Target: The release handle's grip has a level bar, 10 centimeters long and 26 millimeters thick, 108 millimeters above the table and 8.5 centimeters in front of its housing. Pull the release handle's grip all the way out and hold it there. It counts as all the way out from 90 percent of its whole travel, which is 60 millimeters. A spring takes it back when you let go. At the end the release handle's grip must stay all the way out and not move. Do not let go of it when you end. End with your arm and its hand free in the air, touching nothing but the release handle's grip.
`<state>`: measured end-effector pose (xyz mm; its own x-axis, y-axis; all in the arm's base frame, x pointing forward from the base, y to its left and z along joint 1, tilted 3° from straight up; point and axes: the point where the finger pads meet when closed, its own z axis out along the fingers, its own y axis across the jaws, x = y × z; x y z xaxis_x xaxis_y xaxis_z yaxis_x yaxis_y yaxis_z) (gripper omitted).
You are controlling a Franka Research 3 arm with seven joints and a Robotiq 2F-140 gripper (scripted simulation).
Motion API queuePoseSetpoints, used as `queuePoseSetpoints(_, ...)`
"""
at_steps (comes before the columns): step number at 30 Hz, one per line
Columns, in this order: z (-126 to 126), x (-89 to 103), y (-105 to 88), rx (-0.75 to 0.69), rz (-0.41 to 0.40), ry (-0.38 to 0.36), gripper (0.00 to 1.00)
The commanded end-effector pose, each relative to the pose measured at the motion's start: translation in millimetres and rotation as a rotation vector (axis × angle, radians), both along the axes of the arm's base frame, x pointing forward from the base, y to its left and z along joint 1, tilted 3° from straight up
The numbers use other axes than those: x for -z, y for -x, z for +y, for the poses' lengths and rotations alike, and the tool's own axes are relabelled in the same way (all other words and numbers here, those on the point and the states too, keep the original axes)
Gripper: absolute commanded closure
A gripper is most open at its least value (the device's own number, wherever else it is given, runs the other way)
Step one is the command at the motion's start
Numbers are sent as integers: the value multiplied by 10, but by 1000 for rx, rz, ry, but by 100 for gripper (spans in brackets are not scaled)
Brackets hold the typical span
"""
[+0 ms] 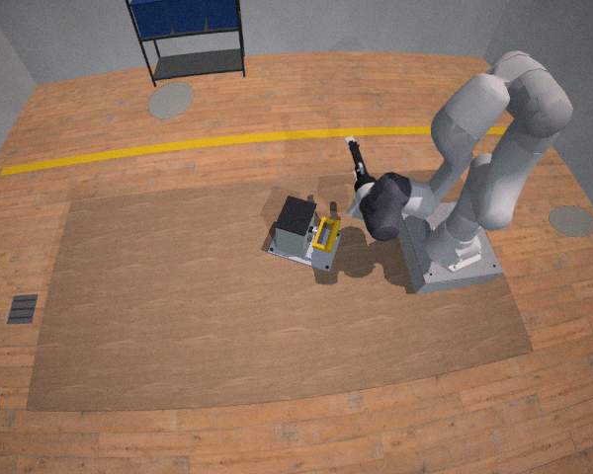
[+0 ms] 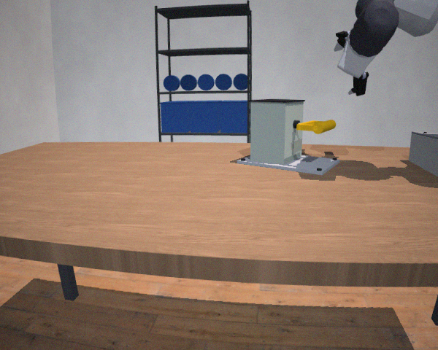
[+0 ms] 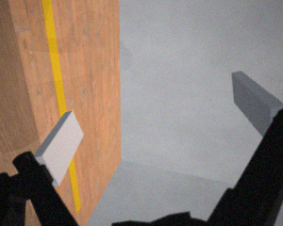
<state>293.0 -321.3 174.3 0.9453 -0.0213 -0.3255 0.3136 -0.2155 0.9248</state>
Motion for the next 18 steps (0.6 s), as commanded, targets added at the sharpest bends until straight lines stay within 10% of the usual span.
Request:
queuePoseSetpoints(1,38,100,86,17,155,-74,0)
queuePoseSetpoints(18,304,409,332,88,345,-306,0)
